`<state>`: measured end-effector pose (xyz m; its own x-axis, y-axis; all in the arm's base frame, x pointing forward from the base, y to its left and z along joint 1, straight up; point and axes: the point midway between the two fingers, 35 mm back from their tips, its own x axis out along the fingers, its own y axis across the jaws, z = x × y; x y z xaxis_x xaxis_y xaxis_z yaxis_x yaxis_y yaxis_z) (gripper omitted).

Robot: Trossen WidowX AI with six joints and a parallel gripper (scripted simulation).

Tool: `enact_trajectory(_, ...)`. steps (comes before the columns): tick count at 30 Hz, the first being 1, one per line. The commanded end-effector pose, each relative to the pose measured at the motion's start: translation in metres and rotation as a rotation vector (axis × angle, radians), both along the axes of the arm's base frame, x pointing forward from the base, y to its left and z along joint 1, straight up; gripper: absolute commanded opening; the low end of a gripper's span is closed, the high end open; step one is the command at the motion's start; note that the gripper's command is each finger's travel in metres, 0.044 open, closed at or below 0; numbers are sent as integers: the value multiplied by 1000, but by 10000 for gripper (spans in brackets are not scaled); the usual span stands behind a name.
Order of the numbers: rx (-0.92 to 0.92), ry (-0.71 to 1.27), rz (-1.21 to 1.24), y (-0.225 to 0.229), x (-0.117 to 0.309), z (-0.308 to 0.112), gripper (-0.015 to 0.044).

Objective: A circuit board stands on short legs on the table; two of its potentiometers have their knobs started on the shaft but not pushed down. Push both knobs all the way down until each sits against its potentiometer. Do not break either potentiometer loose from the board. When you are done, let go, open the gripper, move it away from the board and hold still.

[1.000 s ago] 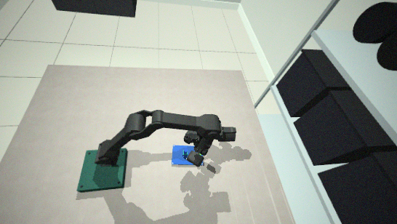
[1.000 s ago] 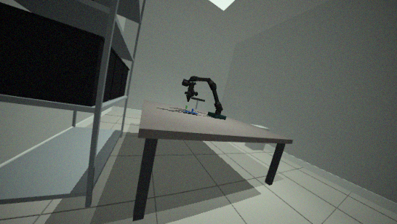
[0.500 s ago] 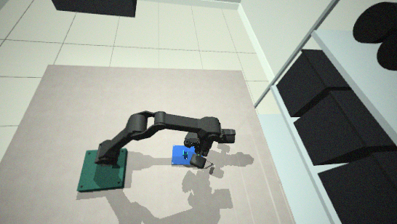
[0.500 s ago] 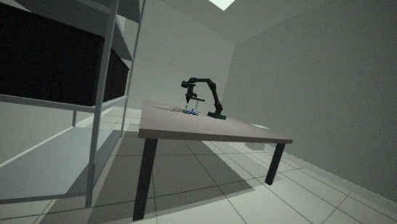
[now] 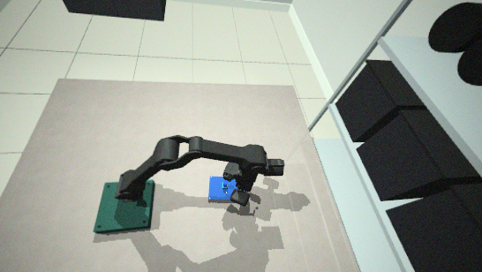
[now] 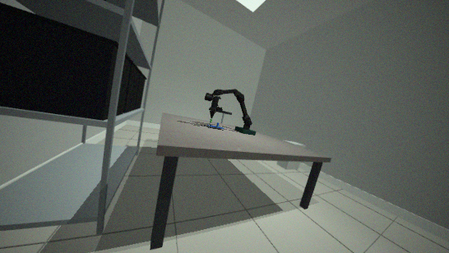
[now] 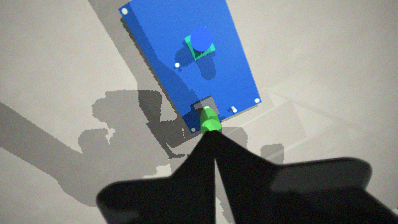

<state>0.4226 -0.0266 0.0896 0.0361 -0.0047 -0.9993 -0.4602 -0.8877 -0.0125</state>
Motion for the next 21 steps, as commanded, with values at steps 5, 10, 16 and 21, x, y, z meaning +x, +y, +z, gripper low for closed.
enact_trajectory(5,5,1,6,1,0,-5,0)
enact_trajectory(10,5,1,6,1,0,-5,0)
enact_trajectory(16,5,1,6,1,0,-7,0)
enact_trajectory(21,5,1,6,1,0,-8,0)
